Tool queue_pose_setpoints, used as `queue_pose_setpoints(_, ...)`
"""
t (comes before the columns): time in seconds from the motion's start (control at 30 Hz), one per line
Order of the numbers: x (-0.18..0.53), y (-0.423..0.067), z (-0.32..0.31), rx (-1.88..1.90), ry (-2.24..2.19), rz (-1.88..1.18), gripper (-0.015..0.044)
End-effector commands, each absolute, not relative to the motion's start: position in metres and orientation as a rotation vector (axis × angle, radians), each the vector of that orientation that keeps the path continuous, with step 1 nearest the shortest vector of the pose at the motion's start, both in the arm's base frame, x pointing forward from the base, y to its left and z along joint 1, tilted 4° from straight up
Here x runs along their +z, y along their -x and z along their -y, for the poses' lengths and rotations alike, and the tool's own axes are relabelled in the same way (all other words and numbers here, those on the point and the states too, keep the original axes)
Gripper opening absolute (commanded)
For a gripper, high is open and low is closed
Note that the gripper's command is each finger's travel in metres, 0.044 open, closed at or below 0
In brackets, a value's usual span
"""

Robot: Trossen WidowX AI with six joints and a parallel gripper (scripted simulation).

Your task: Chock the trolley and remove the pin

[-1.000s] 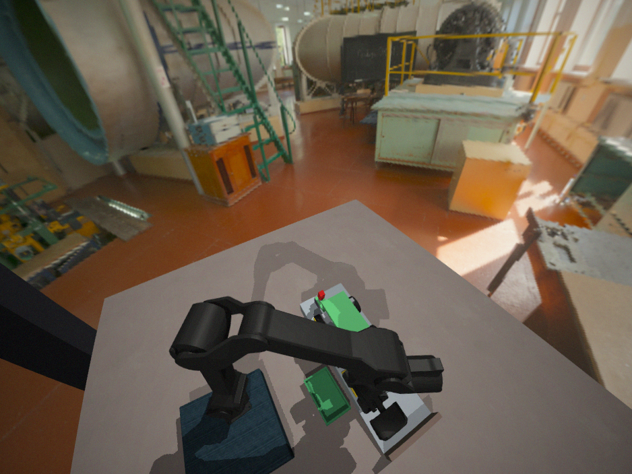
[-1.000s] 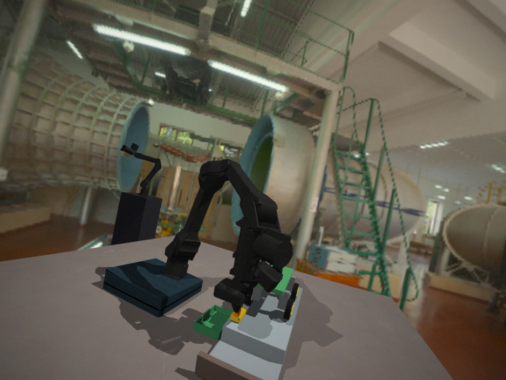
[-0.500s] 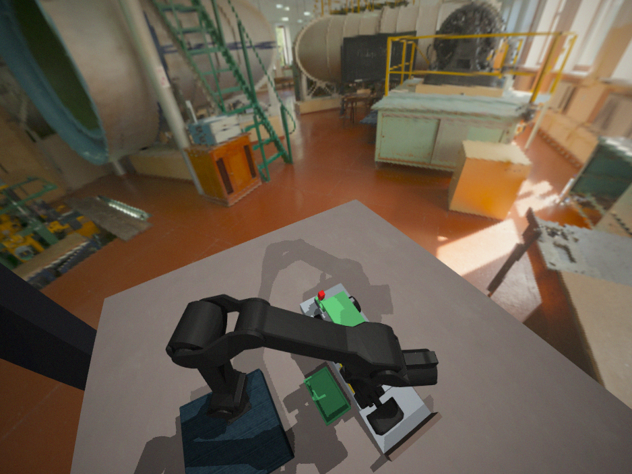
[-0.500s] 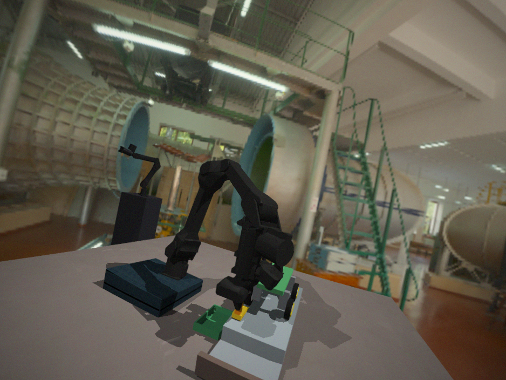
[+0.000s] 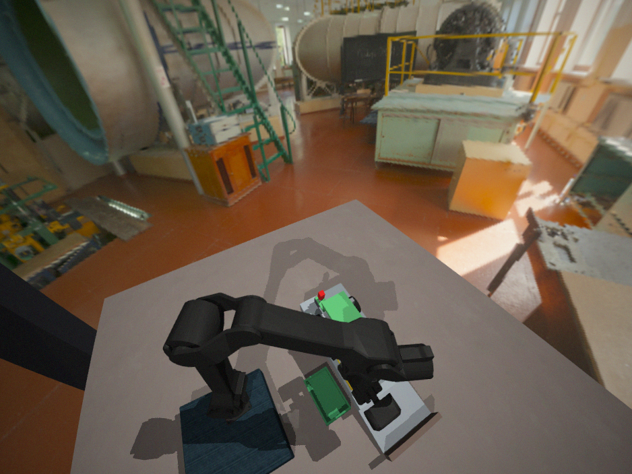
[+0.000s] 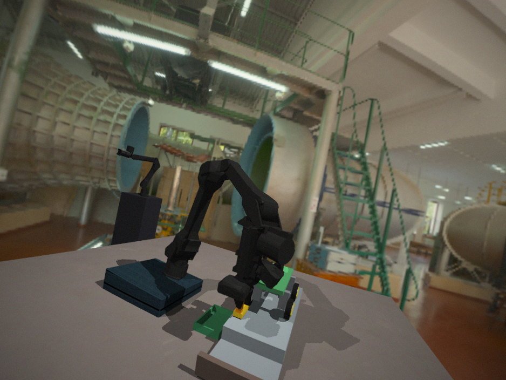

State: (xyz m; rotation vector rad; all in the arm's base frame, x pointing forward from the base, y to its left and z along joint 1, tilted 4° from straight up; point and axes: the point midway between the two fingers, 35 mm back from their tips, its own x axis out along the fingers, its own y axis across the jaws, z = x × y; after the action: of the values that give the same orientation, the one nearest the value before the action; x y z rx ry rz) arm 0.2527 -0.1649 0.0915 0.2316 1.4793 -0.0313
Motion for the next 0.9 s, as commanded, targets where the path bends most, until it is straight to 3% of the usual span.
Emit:
queue_pose_setpoints(0.0,0.091,-0.253,0.165,-0.030,-0.232,-1.479,0.0000)
queue_pose_setpoints(0.17,0.091,-0.253,0.165,-0.030,-0.232,-1.479,0.0000)
queue_pose_setpoints(0.4,0.091,-0.253,0.165,-0.030,-0.232,-1.479,0.0184)
queue_pose_setpoints(0.87,0.128,-0.247,0.170,-0.026,-0.234,-1.474,0.0190)
